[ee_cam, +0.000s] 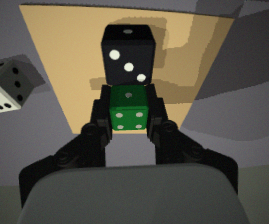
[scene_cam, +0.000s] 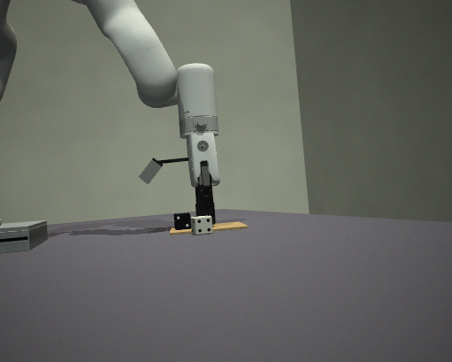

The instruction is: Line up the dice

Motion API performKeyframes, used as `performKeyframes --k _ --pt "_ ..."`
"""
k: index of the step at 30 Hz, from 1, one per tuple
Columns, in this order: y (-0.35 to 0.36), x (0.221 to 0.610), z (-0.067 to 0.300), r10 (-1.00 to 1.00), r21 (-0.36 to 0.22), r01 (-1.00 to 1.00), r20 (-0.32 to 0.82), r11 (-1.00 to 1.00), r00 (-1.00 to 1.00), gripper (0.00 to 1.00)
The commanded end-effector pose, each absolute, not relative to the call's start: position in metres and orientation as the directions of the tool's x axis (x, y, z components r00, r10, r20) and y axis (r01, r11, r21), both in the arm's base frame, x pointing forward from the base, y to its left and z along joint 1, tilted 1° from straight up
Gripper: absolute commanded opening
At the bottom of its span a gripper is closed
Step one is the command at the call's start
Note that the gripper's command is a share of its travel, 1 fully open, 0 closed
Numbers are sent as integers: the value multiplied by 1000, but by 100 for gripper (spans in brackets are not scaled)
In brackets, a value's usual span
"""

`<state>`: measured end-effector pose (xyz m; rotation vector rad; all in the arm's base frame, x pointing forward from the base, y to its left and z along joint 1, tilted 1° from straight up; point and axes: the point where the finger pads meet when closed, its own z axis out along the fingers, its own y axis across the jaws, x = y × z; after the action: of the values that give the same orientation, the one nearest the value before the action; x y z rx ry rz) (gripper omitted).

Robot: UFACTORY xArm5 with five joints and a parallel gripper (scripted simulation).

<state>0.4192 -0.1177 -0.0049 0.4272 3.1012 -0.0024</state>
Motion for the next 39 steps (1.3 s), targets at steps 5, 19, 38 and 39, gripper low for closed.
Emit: performKeyframes --k 5,19,38,39 --pt "-118 421 -4 270 0 270 -15 963 -963 27" --pt "-118 421 -4 270 0 270 -15 963 -963 27" --pt "-118 421 -7 270 0 270 -15 963 -963 27" --pt "-118 421 -7 270 0 270 -15 963 -963 27"
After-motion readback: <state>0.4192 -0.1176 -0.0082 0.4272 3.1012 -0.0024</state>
